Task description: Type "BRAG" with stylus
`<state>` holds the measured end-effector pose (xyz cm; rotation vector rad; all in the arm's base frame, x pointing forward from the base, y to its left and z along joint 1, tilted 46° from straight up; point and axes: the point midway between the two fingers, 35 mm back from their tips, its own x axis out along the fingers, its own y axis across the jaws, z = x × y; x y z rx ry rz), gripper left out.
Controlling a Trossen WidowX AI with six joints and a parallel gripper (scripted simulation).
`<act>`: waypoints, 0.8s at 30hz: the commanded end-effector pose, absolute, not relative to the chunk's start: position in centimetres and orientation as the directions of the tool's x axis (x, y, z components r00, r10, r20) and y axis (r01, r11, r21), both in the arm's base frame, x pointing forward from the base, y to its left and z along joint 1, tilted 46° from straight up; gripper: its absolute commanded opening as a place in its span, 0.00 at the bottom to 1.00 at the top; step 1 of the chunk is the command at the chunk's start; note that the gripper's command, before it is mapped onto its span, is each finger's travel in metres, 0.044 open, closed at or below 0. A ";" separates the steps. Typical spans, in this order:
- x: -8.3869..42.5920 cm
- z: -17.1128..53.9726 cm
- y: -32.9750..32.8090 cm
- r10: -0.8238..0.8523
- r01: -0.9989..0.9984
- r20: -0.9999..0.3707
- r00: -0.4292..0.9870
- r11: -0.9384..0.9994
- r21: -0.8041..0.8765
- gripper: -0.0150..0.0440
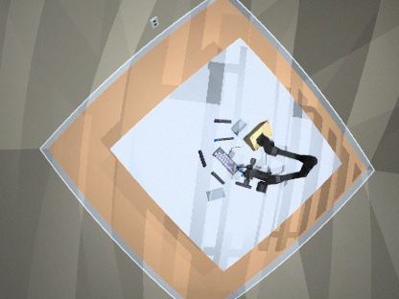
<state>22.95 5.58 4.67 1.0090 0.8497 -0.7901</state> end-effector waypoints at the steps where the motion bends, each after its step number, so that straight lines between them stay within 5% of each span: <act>1: 23.0 4.7 5.6 -0.167 0.865 -0.877 0.451 0.323 0.384 0.39; 24: 22.9 4.0 6.2 -0.166 0.865 -0.877 0.451 0.323 0.383 0.39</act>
